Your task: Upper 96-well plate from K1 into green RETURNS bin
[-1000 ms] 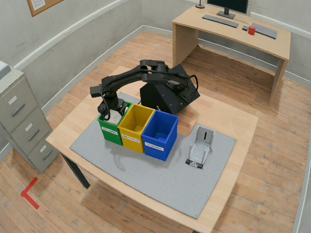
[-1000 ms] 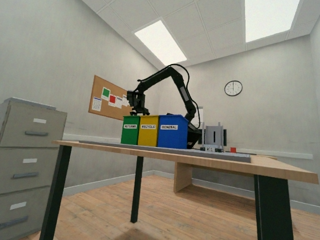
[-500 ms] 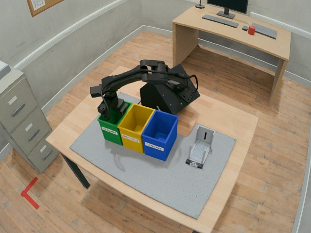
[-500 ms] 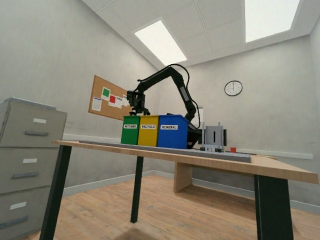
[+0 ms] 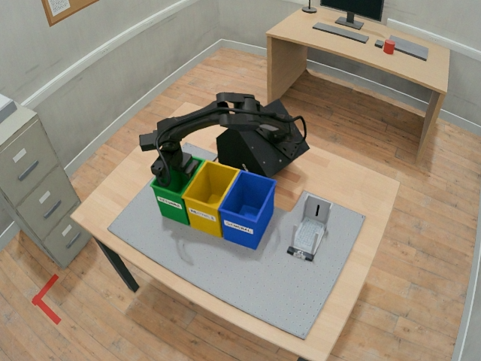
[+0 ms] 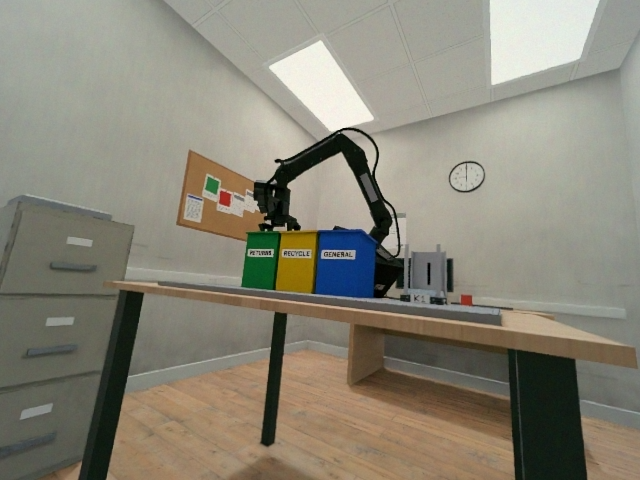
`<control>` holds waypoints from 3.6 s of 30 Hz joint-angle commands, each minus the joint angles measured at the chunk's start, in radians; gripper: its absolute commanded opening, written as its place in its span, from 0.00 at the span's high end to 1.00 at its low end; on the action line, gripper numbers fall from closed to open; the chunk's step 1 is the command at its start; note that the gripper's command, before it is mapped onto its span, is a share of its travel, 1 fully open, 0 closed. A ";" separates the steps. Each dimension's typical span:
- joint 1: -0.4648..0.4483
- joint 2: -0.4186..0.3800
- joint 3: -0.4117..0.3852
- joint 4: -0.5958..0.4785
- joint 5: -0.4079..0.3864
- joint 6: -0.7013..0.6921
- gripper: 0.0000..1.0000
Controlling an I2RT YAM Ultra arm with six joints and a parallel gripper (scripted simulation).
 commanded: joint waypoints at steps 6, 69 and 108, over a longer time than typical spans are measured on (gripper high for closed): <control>-0.025 -0.005 0.043 -0.007 -0.013 0.002 0.01; -0.025 -0.005 0.043 -0.007 -0.013 0.001 0.18; -0.092 -0.063 0.159 -0.202 0.026 -0.083 0.18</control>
